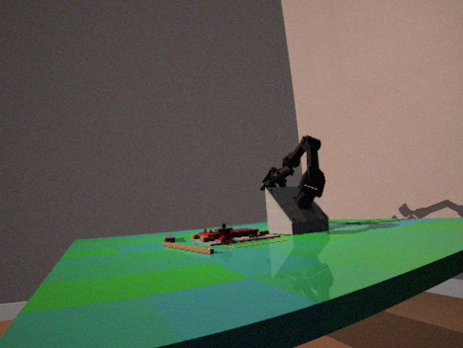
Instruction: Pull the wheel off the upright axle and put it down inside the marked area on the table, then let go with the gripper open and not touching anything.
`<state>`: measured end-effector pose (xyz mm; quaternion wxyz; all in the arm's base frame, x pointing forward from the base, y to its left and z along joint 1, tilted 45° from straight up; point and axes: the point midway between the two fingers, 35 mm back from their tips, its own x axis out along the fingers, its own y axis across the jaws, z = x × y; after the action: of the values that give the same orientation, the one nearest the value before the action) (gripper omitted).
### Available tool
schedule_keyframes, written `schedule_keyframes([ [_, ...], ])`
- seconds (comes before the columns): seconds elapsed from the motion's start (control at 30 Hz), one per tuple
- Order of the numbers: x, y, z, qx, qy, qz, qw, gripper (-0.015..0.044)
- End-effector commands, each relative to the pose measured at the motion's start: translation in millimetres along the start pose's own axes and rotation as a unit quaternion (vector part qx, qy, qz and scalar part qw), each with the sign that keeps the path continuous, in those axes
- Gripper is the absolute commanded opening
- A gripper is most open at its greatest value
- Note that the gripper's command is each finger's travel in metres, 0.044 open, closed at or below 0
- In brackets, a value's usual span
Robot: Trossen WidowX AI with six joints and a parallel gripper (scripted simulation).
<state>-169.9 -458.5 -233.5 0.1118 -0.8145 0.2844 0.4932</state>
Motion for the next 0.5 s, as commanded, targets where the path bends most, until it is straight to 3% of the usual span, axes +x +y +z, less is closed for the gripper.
schedule_keyframes([
  [0.0, 0.4, -0.6, -2.2, -0.004, 0.000, -0.002, 1.000, 0.0374],
  [0.1, 6.2, -9.9, -32.2, -0.061, 0.007, -0.023, 0.998, 0.0300],
  [0.47, 27.7, -80.7, -162.3, -0.305, 0.045, -0.117, 0.944, 0.0300],
])
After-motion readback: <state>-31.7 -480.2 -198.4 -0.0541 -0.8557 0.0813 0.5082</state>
